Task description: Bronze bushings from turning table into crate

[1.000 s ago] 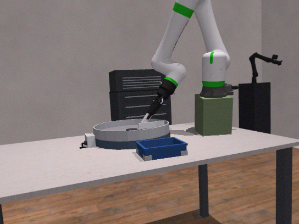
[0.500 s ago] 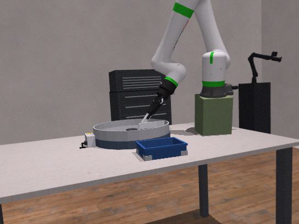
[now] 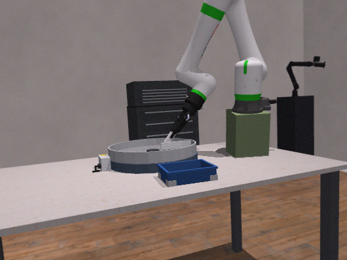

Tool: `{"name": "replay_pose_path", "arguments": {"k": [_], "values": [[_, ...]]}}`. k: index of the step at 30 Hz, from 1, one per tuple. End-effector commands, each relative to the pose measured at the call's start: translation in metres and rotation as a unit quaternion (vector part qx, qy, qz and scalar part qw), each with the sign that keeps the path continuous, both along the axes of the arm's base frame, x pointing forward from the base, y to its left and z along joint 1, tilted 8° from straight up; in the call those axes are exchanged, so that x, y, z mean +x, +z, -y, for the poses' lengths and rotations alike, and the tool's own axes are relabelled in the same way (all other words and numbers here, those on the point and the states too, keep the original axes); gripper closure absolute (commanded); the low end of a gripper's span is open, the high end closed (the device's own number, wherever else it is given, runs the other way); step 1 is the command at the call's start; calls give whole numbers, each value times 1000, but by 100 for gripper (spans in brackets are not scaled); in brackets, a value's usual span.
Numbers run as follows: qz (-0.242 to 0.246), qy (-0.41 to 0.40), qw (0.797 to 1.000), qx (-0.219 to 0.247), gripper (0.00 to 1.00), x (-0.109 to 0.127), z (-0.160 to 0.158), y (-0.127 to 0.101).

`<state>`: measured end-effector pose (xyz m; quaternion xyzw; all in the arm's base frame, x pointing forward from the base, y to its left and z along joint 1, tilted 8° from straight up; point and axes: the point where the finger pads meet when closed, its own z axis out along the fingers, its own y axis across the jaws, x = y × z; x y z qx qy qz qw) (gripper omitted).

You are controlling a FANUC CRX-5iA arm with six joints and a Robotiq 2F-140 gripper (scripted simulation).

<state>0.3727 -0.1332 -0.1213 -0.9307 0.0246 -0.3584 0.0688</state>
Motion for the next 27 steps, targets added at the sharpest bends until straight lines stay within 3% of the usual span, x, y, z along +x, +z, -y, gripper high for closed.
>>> {"name": "replay_pose_path", "arguments": {"k": [1, 27], "values": [[0, 0, 1000, 0, 100, 0, -1, 0], [0, 0, 1000, 0, 100, 0, 0, 4]]}}
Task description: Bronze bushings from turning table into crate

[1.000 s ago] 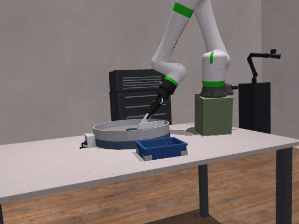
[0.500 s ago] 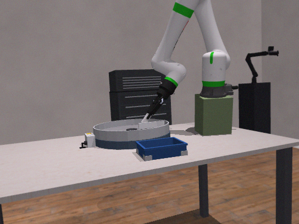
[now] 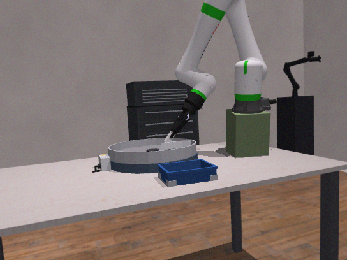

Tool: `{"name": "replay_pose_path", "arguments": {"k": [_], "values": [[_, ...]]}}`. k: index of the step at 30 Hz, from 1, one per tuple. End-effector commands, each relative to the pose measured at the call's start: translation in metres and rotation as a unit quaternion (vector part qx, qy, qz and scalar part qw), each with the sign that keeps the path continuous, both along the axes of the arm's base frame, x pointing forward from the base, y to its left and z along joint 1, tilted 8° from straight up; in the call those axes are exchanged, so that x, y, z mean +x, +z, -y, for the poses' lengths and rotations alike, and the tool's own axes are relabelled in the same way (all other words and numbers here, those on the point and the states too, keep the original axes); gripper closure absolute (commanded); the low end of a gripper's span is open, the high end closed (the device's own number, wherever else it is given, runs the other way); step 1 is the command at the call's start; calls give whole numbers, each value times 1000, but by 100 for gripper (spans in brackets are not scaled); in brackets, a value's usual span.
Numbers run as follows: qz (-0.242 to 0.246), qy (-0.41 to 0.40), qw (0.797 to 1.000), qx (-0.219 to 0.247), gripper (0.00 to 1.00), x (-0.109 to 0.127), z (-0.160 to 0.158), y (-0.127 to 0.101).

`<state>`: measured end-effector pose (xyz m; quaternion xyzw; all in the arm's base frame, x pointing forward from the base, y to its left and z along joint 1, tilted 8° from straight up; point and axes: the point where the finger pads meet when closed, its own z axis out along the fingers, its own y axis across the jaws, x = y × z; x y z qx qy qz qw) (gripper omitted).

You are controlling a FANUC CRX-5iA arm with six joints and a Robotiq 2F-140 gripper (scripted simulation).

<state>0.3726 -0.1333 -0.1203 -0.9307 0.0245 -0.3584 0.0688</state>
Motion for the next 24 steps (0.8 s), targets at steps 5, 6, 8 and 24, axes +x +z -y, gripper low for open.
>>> {"name": "replay_pose_path", "arguments": {"k": [5, 6, 8, 24], "values": [[0, 0, 1000, 1, 100, -1, 2, 19], [0, 0, 1000, 1, 100, -1, 3, 23], [0, 0, 1000, 1, 100, -1, 4, 33], [0, 0, 1000, 1, 100, -3, 9, 67]]}}
